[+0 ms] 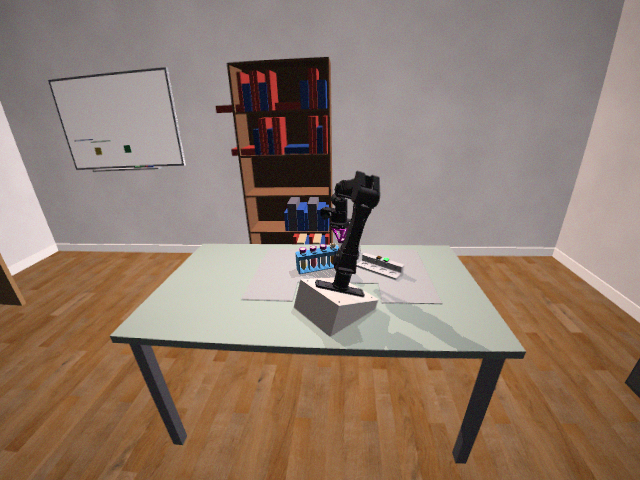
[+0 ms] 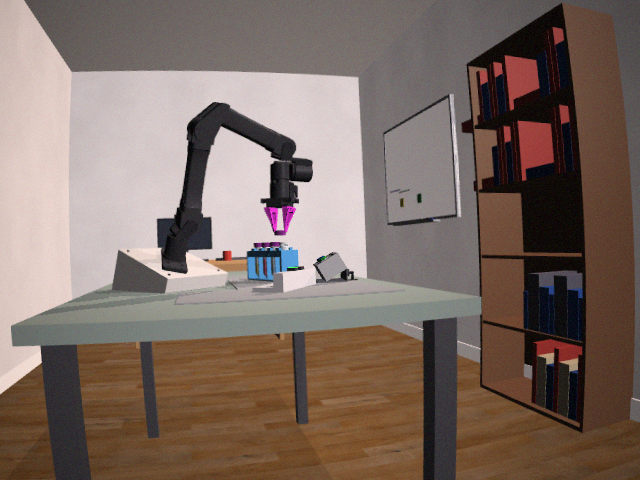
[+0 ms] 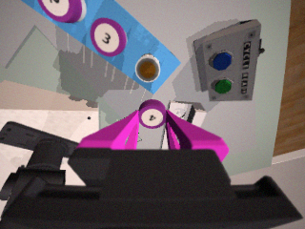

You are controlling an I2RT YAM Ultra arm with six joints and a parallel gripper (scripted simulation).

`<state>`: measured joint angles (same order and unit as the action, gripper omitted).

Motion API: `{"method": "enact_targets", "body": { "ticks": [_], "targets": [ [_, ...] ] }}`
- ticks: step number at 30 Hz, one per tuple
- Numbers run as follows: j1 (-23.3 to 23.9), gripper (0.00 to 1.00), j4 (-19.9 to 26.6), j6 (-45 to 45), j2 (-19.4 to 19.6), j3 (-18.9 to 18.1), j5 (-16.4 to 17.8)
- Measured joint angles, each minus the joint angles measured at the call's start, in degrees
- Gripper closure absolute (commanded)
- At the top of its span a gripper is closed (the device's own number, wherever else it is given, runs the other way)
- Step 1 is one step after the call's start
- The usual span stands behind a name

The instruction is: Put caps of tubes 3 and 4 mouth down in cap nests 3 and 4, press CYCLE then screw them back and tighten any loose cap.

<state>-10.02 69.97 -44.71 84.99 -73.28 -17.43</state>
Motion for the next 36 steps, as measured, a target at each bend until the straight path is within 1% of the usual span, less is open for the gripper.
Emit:
{"method": "enact_targets", "body": {
  "ticks": [4,6,12,22,30,36],
  "targets": [
    [-5.1,1.00,0.1,5.0,4.8,-3.6,-1.0],
    [-6.9,1.00,0.0,6.7,6.3,-4.3,-1.0],
    [-7.1,1.00,0.2,8.9,6.2,-4.7,-1.4],
    [-7.1,1.00,0.1,9.6,6.1,-4.8,-1.5],
    [-5.6,1.00,-3.3,8.9,6.5,-0.9,-1.5],
    [-5.6,1.00,-4.9,8.4,6.5,-0.6,-1.4]
  ]
}}
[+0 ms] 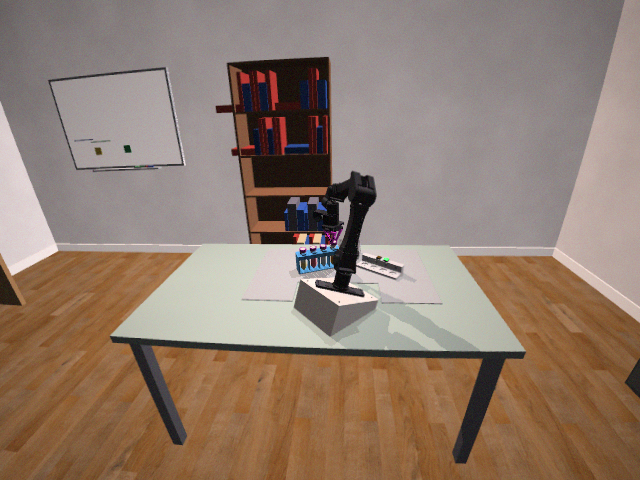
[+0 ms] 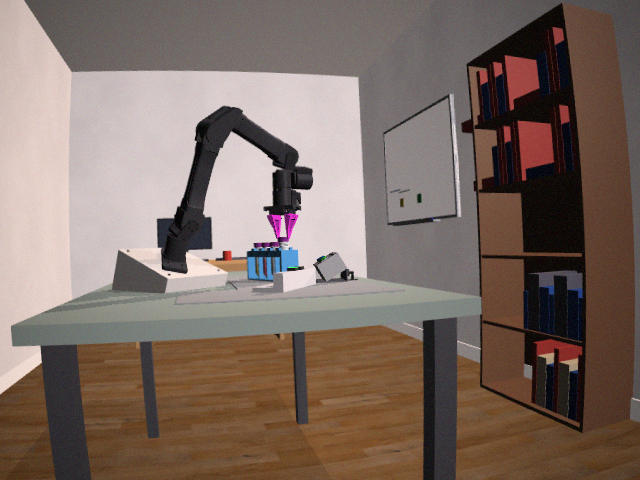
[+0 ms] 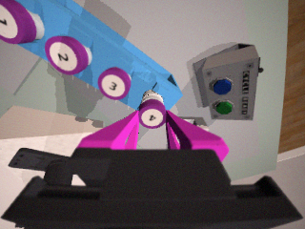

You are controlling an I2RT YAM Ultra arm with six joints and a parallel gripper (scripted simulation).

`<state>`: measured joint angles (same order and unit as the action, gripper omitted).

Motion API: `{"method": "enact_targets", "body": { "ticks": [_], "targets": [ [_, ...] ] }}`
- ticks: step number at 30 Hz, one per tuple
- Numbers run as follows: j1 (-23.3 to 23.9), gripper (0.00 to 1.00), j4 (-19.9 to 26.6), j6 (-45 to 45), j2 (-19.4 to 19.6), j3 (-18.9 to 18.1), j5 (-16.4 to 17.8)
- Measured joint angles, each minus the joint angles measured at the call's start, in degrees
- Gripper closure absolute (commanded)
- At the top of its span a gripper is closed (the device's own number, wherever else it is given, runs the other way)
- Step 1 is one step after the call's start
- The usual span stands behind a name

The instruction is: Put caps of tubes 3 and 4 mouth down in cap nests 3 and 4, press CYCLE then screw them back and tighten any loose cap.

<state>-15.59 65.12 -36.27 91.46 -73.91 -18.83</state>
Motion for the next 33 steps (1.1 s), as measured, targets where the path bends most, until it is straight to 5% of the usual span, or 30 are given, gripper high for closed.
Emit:
{"method": "enact_targets", "body": {
  "ticks": [33],
  "targets": [
    [-0.3,1.00,-0.6,0.2,0.1,0.1,0.0]
  ]
}}
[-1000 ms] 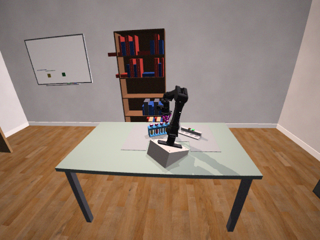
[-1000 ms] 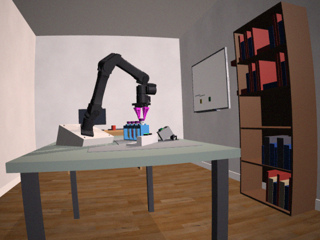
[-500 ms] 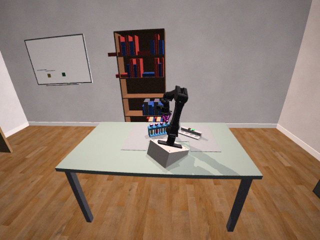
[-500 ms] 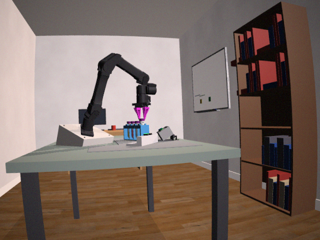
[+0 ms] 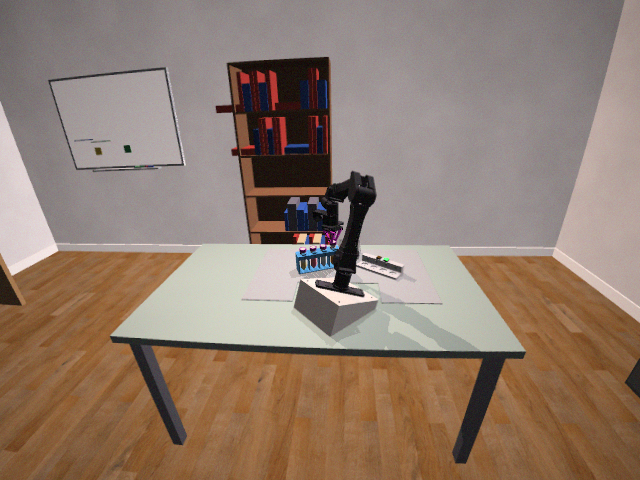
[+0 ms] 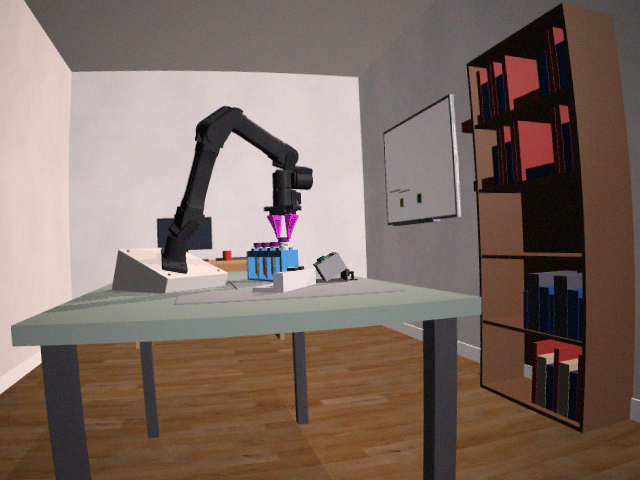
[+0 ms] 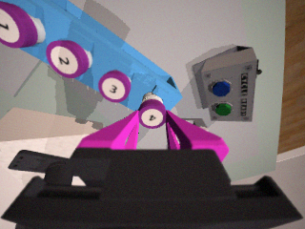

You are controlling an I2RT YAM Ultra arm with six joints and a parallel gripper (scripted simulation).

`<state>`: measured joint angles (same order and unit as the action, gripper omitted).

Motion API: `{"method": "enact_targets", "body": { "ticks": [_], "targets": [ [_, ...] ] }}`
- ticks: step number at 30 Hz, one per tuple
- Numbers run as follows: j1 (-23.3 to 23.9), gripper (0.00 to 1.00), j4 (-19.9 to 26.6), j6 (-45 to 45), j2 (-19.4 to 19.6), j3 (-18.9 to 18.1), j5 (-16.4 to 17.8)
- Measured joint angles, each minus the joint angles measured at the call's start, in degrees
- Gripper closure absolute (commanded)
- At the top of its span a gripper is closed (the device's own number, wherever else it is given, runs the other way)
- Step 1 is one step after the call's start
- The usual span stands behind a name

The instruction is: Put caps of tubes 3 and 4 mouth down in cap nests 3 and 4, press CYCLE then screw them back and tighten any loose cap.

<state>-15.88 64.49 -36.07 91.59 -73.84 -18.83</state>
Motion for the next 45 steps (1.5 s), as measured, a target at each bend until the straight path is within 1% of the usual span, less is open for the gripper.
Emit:
{"method": "enact_targets", "body": {
  "ticks": [33,34,45],
  "targets": [
    [0.5,1.00,-2.2,-0.5,0.5,1.5,0.0],
    [0.5,0.51,-2.2,-0.6,0.5,1.5,0.0],
    [0.5,0.51,-2.3,-0.6,0.5,1.5,0.0]
  ]
}}
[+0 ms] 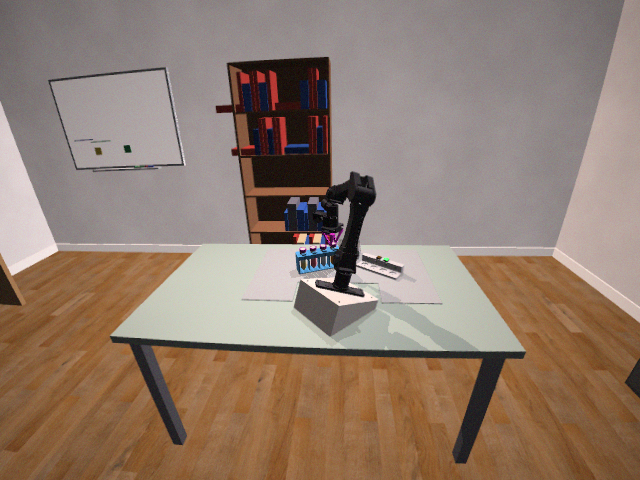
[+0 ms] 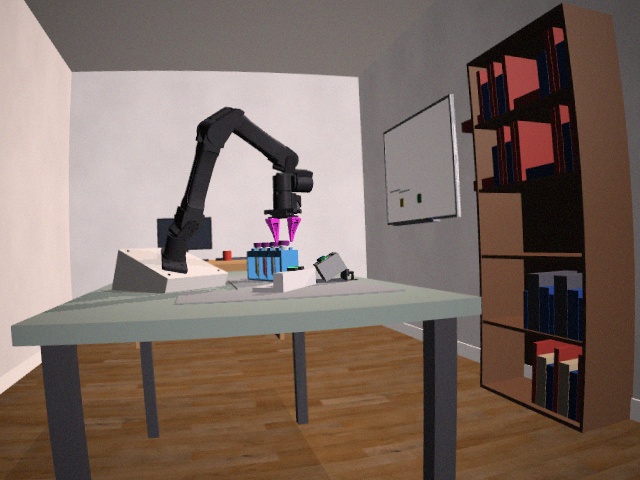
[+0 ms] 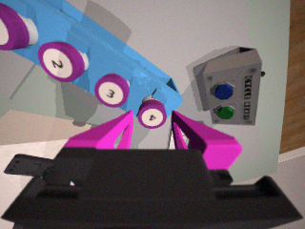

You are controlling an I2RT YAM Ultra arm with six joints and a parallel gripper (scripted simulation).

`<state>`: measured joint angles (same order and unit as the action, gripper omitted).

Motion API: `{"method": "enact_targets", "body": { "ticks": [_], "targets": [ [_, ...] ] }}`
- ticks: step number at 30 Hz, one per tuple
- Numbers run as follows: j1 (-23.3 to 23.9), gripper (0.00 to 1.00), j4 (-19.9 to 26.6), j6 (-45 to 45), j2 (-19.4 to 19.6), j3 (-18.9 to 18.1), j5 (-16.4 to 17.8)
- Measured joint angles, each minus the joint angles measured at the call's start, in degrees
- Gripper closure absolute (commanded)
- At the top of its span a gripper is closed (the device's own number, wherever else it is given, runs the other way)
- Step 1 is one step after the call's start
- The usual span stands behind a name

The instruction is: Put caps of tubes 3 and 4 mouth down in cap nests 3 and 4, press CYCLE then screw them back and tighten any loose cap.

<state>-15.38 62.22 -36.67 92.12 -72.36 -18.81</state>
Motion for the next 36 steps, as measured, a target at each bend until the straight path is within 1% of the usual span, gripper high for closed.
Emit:
{"method": "enact_targets", "body": {
  "ticks": [11,20,29,30,36],
  "targets": [
    [0.0,0.51,-0.1,0.3,0.0,0.1,0.0],
    [0.3,0.51,-0.7,11.1,0.2,0.6,0.0],
    [0.5,0.51,-1.4,13.9,0.4,1.3,0.1],
    [0.5,1.00,-1.5,13.9,0.4,1.3,0.1],
    [0.5,1.00,-1.6,14.2,0.4,1.3,0.1]
  ]
}}
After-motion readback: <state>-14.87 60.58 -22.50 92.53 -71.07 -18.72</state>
